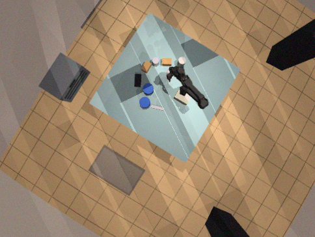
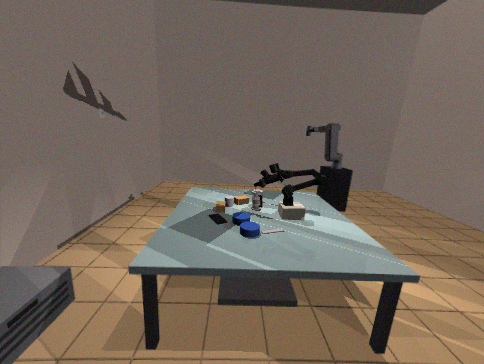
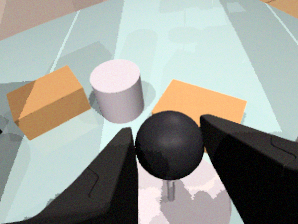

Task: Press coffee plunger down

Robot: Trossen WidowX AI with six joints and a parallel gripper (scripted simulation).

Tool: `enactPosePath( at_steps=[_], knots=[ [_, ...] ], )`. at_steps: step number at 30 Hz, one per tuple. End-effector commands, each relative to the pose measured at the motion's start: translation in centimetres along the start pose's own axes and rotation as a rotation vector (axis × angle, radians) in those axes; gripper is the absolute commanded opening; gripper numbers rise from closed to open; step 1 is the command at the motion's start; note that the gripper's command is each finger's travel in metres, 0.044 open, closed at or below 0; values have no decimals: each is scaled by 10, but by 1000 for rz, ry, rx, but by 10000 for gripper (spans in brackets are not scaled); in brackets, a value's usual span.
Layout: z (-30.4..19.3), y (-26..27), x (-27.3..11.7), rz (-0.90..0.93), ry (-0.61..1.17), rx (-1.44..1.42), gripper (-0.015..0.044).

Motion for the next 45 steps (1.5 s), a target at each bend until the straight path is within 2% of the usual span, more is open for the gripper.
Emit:
enactPosePath(
  at_steps=[1, 45],
  knots=[
    [-22, 4, 9, 13, 73, -9, 120],
    [-10, 1, 27, 13, 72, -9, 120]
  ],
)
Point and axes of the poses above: the point midway between the two fingers, 35 mm back from their tips, its own x axis out along the fingers, its own y axis across the jaws, z = x × y, the point moved 4 cm from there along -x, back along the fingers, and after that the axes turned 10 degrees about -x, right-handed, at the moved point
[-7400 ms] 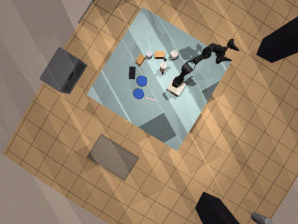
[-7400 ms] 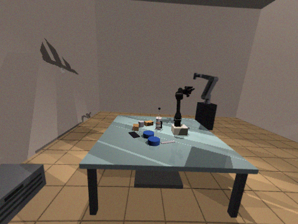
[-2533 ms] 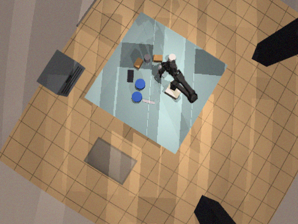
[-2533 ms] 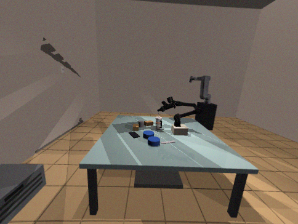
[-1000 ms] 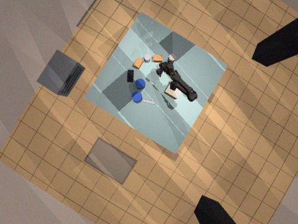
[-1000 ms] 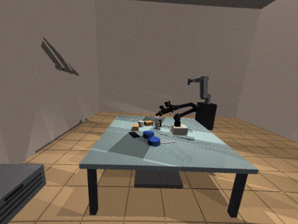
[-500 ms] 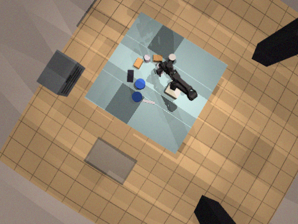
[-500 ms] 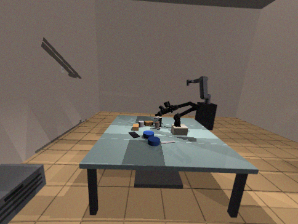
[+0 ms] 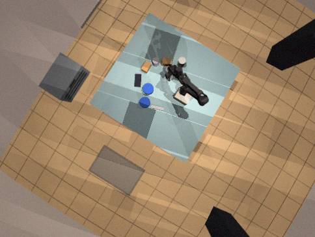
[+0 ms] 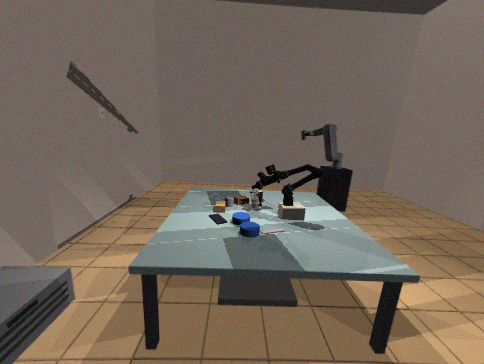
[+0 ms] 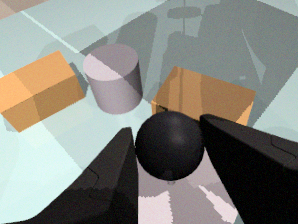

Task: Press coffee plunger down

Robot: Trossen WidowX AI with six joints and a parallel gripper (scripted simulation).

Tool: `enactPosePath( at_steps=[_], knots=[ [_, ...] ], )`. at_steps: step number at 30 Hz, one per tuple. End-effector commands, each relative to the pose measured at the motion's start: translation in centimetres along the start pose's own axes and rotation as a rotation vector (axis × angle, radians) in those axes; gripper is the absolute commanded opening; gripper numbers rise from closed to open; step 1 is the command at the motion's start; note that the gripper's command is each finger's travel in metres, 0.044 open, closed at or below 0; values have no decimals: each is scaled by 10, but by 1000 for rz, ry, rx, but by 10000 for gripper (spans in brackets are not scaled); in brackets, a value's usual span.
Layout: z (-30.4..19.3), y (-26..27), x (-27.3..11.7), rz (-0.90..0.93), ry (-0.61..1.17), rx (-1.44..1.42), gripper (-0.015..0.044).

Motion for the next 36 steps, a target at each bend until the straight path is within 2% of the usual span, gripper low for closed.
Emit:
enactPosePath(
  at_steps=[1, 11, 23, 30, 36],
  knots=[
    [-3, 1, 3, 4, 19, -7, 120],
    [0, 0, 1, 0, -1, 0, 120],
    [0, 0, 1, 0, -1, 0, 435],
    [15, -2, -11, 1, 4, -1, 440],
    [50, -7, -66, 6, 21, -7, 440]
  ],
)
Point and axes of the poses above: the point midway between the two fingers, 35 mm back from their tips, its own x axis out along the fingers, its own y axis across the jaws, z = x × y, the point moved 4 cm from there along -x, back along the fingers, and after that the axes turned 10 degrees about -x, right-handed, at the moved point
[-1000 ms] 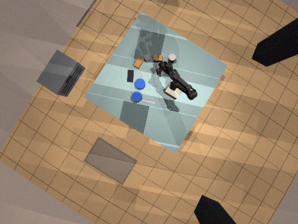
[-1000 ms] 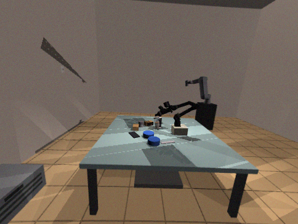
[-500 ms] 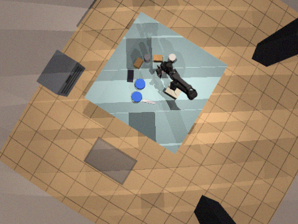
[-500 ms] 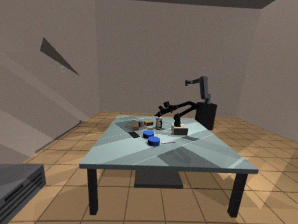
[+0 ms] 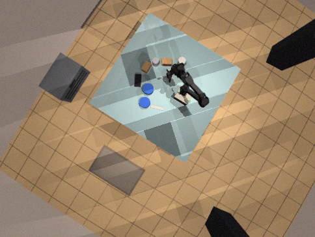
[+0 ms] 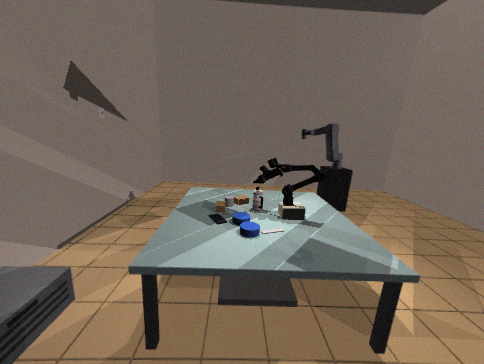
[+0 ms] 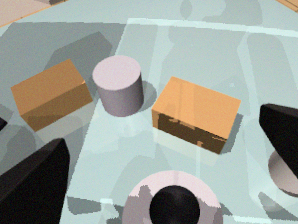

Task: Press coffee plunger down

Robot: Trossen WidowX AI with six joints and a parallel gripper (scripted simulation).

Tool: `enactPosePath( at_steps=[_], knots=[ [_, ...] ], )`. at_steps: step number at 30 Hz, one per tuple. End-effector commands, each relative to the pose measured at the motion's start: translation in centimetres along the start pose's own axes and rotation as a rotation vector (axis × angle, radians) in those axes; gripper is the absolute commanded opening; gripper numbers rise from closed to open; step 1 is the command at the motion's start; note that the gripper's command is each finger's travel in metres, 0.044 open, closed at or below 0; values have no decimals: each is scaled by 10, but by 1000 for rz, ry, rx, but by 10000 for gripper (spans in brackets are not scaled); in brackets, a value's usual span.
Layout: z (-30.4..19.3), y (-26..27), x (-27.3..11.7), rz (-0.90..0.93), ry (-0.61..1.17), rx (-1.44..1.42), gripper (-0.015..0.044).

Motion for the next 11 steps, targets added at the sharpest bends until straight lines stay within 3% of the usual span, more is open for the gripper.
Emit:
enactPosePath(
  at_steps=[1, 11],
  knots=[
    [14, -3, -30, -2, -5, 2, 440],
    [13, -3, -29, -5, -4, 4, 440]
  ],
)
Point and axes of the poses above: the point midway between the two fingers, 35 mm back from their tips, its own x axis out along the fingers, its own y axis across the jaws, z = x × y, the point moved 4 cm from there along -x, back along the fingers, and after that the axes turned 10 degrees about -x, right-handed, at the moved point
